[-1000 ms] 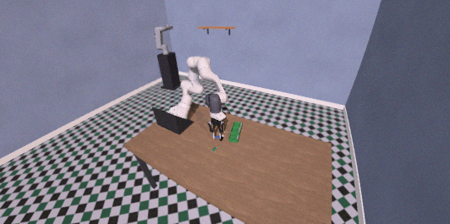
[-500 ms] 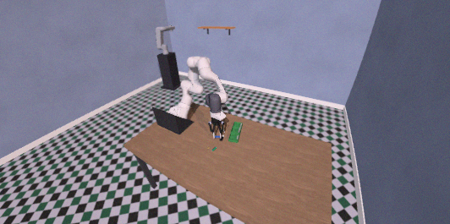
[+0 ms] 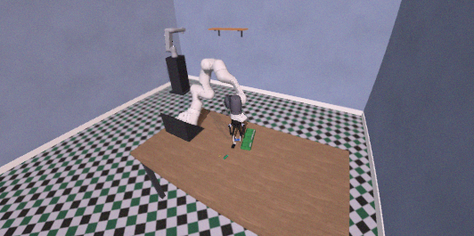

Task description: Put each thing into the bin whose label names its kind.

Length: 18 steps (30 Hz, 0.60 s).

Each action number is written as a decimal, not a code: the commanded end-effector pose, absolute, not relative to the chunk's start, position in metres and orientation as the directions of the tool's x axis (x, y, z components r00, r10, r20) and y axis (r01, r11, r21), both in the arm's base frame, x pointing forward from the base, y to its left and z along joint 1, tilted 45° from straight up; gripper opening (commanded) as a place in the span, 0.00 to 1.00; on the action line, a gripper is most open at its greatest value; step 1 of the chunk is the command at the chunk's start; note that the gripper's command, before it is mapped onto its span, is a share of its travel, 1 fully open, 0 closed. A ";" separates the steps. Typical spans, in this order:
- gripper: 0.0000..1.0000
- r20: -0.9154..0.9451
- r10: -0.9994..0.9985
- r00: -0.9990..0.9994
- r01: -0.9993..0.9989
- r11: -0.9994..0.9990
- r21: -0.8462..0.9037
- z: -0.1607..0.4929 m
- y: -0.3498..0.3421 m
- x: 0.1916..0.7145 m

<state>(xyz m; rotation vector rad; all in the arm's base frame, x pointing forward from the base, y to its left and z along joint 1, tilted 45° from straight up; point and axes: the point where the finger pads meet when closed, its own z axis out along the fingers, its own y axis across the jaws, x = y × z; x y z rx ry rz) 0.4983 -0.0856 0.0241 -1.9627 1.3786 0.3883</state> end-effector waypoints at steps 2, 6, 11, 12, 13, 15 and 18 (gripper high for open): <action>0.29 -0.620 -0.703 0.349 -0.926 -0.158 -0.343 0.037 -0.073 0.506; 0.29 -0.620 -0.703 0.349 -0.926 -0.158 -0.343 0.053 -0.060 0.519; 0.29 -0.539 -0.658 0.526 -0.838 -0.294 -0.459 0.069 -0.046 0.532; 0.29 -0.516 -0.642 0.567 -0.811 -0.327 -0.485 0.073 -0.043 0.535; 0.29 -0.503 -0.634 0.588 -0.796 -0.343 -0.498 0.077 -0.039 0.538; 0.29 -0.478 -0.616 0.626 -0.766 -0.374 -0.522 0.085 -0.033 0.544; 0.29 -0.444 -0.591 0.673 -0.725 -0.412 -0.551 0.088 -0.029 0.547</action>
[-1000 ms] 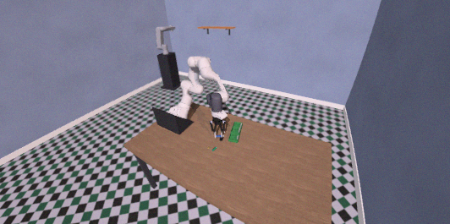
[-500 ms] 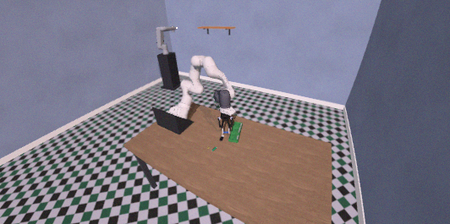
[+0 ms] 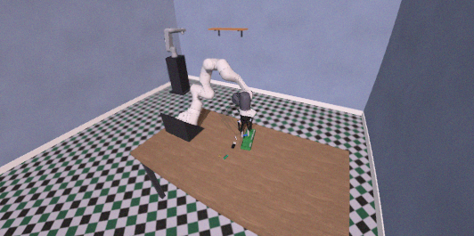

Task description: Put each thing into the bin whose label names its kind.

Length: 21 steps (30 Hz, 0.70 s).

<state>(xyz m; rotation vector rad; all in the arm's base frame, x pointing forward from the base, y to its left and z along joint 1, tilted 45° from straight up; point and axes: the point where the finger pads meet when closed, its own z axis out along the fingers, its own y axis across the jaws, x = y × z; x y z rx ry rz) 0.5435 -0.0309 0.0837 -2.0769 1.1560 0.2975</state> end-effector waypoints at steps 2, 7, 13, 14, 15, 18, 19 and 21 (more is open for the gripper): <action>0.29 -0.420 -0.573 0.704 -0.696 -0.438 -0.570 0.096 -0.023 0.553; 0.29 -0.352 -0.518 0.779 -0.610 -0.500 -0.615 0.105 -0.015 0.560; 0.29 -0.280 -0.449 0.849 -0.511 -0.559 -0.653 0.105 -0.015 0.560; 0.29 -0.269 -0.438 0.858 -0.495 -0.567 -0.658 0.105 -0.015 0.560; 0.29 -0.269 -0.438 0.858 -0.495 -0.567 -0.658 0.105 -0.015 0.560; 0.29 -0.227 -0.399 0.888 -0.439 -0.594 -0.674 0.105 -0.015 0.560; 0.29 -0.215 -0.387 0.897 -0.422 -0.601 -0.678 0.105 -0.015 0.560; 0.29 -0.190 -0.363 0.912 -0.388 -0.615 -0.687 0.105 -0.015 0.561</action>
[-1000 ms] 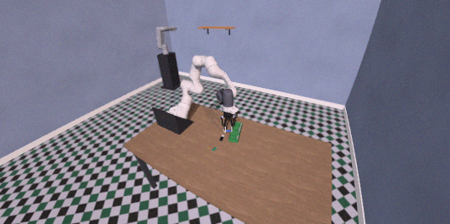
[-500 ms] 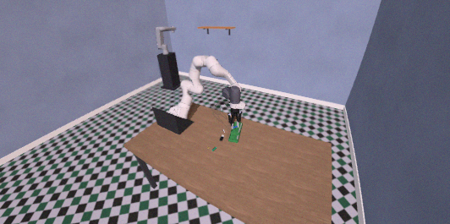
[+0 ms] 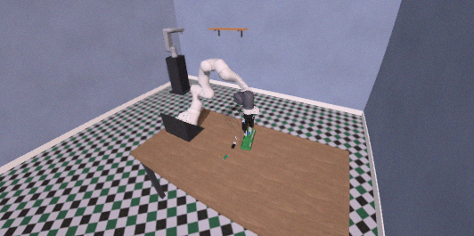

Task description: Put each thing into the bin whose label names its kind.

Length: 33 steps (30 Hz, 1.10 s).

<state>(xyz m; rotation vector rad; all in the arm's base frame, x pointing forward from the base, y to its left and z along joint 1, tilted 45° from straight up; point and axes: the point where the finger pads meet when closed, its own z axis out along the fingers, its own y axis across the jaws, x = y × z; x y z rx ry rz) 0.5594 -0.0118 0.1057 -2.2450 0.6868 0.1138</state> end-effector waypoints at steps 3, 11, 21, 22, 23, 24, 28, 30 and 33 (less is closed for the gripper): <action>0.29 -0.152 -0.327 0.933 -0.336 -0.634 -0.697 0.104 -0.016 0.561; 0.29 -0.060 -0.242 0.969 -0.211 -0.670 -0.711 0.104 -0.017 0.562; 0.29 0.087 -0.105 0.991 -0.014 -0.708 -0.706 0.103 -0.017 0.562; 0.29 0.101 -0.093 0.991 0.005 -0.711 -0.704 0.103 -0.017 0.562; 0.29 0.115 -0.080 0.990 0.024 -0.713 -0.701 0.103 -0.017 0.562; 0.29 0.130 -0.067 0.989 0.043 -0.715 -0.698 0.103 -0.017 0.562; 0.29 0.172 -0.028 0.985 0.100 -0.720 -0.687 0.103 -0.017 0.562; 0.29 0.177 -0.023 0.984 0.106 -0.720 -0.686 0.103 -0.017 0.562; 0.29 0.177 -0.023 0.984 0.106 -0.720 -0.686 0.104 -0.017 0.561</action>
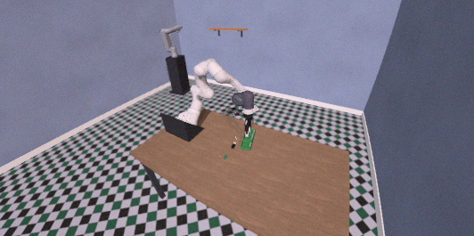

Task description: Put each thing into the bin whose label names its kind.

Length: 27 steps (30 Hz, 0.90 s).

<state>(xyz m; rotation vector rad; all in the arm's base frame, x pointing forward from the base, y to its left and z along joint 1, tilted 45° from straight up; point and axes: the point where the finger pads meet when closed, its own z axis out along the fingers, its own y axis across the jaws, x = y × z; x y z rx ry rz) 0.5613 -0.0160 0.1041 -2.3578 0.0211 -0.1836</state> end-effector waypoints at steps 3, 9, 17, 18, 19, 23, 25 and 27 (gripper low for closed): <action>0.29 0.177 -0.023 0.984 0.106 -0.720 -0.686 0.104 -0.016 0.561; 0.29 0.177 -0.023 0.984 0.106 -0.720 -0.686 0.105 -0.016 0.561; 0.29 0.177 -0.023 0.984 0.106 -0.720 -0.686 0.105 -0.015 0.561; 0.29 0.177 -0.023 0.984 0.106 -0.720 -0.686 0.105 -0.015 0.561; 0.29 0.177 -0.023 0.984 0.106 -0.720 -0.686 0.105 -0.015 0.561; 0.29 0.177 -0.023 0.984 0.106 -0.720 -0.686 0.101 -0.011 0.562; 0.29 0.177 -0.023 0.984 0.106 -0.720 -0.686 0.098 -0.008 0.562; 0.29 0.177 -0.023 0.984 0.106 -0.720 -0.686 0.098 -0.008 0.562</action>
